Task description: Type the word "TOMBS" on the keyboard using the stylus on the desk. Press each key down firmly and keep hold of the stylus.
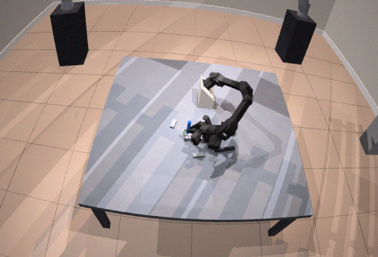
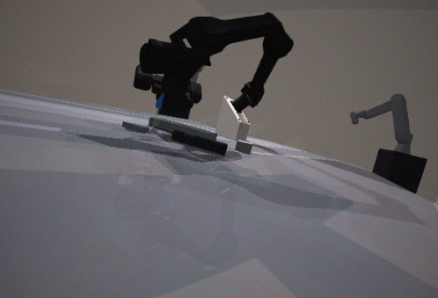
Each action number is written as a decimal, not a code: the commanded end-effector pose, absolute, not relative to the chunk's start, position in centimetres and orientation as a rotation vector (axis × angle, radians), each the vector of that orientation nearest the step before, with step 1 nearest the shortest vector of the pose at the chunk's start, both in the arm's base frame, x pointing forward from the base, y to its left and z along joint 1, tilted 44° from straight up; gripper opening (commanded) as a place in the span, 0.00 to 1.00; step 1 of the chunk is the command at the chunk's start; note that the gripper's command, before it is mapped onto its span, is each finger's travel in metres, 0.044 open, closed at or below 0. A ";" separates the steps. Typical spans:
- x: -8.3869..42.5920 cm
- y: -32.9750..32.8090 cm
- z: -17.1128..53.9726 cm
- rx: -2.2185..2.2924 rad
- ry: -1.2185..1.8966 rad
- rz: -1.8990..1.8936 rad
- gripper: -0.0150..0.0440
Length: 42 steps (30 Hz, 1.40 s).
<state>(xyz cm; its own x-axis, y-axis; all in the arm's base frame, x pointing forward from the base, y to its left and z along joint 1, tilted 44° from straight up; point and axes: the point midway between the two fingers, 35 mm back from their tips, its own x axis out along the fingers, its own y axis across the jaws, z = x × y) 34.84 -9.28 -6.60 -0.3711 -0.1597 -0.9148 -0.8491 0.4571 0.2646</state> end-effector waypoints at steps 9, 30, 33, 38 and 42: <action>34.8 -9.2 -6.6 -0.852 1.812 0.967 0.39; 34.8 -8.5 -7.2 -0.852 1.812 0.967 0.39; 34.8 -8.4 -7.3 -0.852 1.812 0.967 0.39; 34.9 -8.4 -7.4 -0.852 1.812 0.967 0.39; 34.9 -8.2 -7.6 -0.852 1.812 0.967 0.39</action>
<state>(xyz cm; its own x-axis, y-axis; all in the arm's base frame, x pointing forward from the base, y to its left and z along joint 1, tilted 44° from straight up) 34.85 -8.35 -7.42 -0.3728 -0.1589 -0.9142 -0.8487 0.4568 0.2667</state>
